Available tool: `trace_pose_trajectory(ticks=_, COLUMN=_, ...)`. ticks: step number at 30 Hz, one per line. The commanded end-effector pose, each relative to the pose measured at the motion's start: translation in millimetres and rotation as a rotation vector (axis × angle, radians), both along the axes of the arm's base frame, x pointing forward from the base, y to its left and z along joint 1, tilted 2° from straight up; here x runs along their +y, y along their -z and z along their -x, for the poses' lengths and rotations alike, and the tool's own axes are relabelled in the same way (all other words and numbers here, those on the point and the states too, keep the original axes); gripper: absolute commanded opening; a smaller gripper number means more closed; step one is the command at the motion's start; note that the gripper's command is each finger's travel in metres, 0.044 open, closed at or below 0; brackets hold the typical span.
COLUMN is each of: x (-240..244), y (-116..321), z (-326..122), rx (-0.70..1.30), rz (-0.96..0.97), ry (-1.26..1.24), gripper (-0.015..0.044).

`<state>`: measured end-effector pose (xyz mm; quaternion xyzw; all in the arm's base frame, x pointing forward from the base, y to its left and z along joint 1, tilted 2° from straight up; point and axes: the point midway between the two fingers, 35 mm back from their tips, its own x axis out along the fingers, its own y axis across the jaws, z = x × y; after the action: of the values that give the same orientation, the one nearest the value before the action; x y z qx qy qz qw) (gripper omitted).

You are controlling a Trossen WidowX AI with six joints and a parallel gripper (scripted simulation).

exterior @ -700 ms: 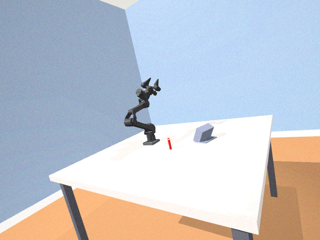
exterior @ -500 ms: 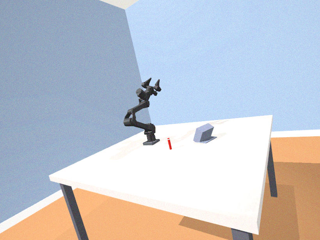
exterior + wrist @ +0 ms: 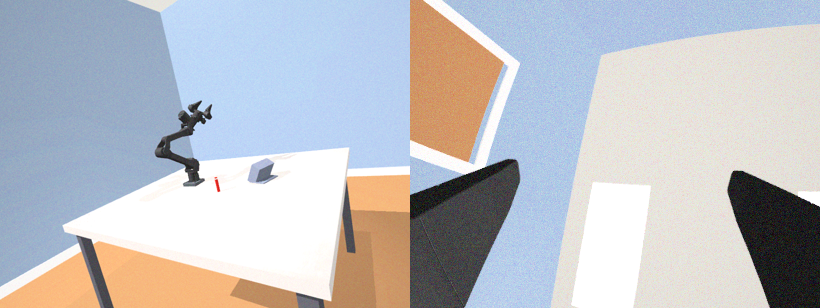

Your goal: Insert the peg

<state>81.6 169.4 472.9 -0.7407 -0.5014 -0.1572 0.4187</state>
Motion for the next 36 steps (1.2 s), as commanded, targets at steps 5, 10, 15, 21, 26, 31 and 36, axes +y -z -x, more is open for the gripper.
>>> trace_pose_trajectory(ticks=5, x=15, y=5, z=-19, rx=0.076, rz=0.041, ry=0.006, gripper=0.0440)
trace_pose_trajectory(ticks=10, x=21, y=10, z=-32, rx=0.128, rz=0.063, ry=0.015, gripper=0.0440)
trace_pose_trajectory(ticks=15, x=28, y=18, z=-47, rx=0.200, rz=0.083, ry=0.023, gripper=0.0440)
trace_pose_trajectory(ticks=21, x=35, y=29, z=-68, rx=0.297, rz=0.100, ry=0.036, gripper=0.0440)
trace_pose_trajectory(ticks=26, x=38, y=39, z=-86, rx=0.388, rz=0.106, ry=0.049, gripper=0.0440)
trace_pose_trajectory(ticks=31, x=39, y=50, z=-105, rx=0.484, rz=0.104, ry=0.065, gripper=0.0440)
trace_pose_trajectory(ticks=36, x=38, y=63, z=-124, rx=0.586, rz=0.094, ry=0.083, gripper=0.0440)
